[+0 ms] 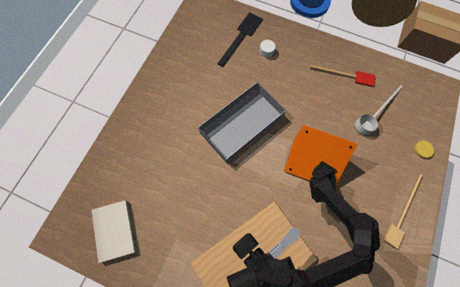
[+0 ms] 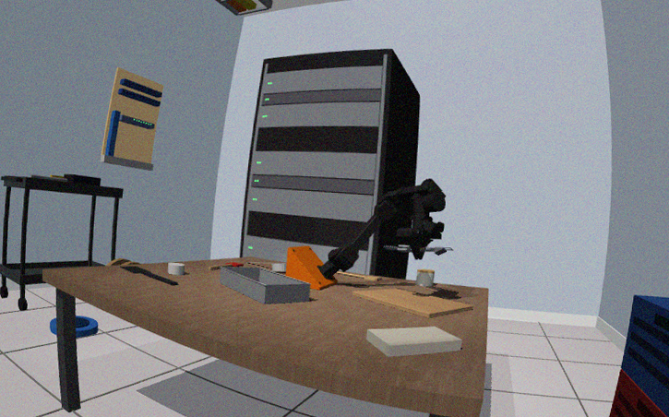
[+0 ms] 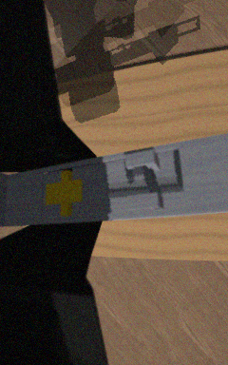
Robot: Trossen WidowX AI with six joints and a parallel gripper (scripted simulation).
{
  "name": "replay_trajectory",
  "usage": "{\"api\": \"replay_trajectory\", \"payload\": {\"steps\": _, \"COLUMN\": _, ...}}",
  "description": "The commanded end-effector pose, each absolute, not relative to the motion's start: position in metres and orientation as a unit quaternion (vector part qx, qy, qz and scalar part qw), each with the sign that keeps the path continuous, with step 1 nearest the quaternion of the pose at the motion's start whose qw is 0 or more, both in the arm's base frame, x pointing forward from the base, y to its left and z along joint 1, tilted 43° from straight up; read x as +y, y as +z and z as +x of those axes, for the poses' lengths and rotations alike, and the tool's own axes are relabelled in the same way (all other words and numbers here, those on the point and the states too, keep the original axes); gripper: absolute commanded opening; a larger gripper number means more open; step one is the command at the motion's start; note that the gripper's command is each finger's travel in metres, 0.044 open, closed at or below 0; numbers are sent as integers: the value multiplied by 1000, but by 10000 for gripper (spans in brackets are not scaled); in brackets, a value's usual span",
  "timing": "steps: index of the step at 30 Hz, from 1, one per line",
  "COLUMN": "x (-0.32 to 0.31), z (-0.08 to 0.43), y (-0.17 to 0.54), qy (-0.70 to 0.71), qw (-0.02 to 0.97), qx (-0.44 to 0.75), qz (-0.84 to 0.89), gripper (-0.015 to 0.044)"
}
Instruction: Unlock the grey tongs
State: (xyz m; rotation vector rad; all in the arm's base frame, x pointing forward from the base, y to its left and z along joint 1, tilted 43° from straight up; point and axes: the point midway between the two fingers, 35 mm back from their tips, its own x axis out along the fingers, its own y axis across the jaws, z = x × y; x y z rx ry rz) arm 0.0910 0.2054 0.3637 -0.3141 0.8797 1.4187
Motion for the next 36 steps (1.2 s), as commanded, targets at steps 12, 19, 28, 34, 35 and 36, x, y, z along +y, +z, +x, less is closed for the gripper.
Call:
{"api": "replay_trajectory", "payload": {"steps": 12, "x": 221, "z": 93, "y": 349, "qy": 623, "qw": 657, "qx": 402, "qz": -136, "gripper": -150}}
{"api": "replay_trajectory", "payload": {"steps": 19, "x": 229, "z": 93, "y": 341, "qy": 622, "qw": 655, "qx": 407, "qz": -135, "gripper": -150}}
{"api": "replay_trajectory", "payload": {"steps": 28, "x": 239, "z": 92, "y": 332, "qy": 620, "qw": 653, "qx": 414, "qz": -134, "gripper": -150}}
{"api": "replay_trajectory", "payload": {"steps": 34, "x": 245, "z": 90, "y": 325, "qy": 619, "qw": 651, "qx": 418, "qz": -133, "gripper": -150}}
{"api": "replay_trajectory", "payload": {"steps": 35, "x": 246, "z": 90, "y": 324, "qy": 619, "qw": 651, "qx": 419, "qz": -133, "gripper": -150}}
{"api": "replay_trajectory", "payload": {"steps": 36, "x": 247, "z": 90, "y": 323, "qy": 619, "qw": 650, "qx": 419, "qz": -133, "gripper": -150}}
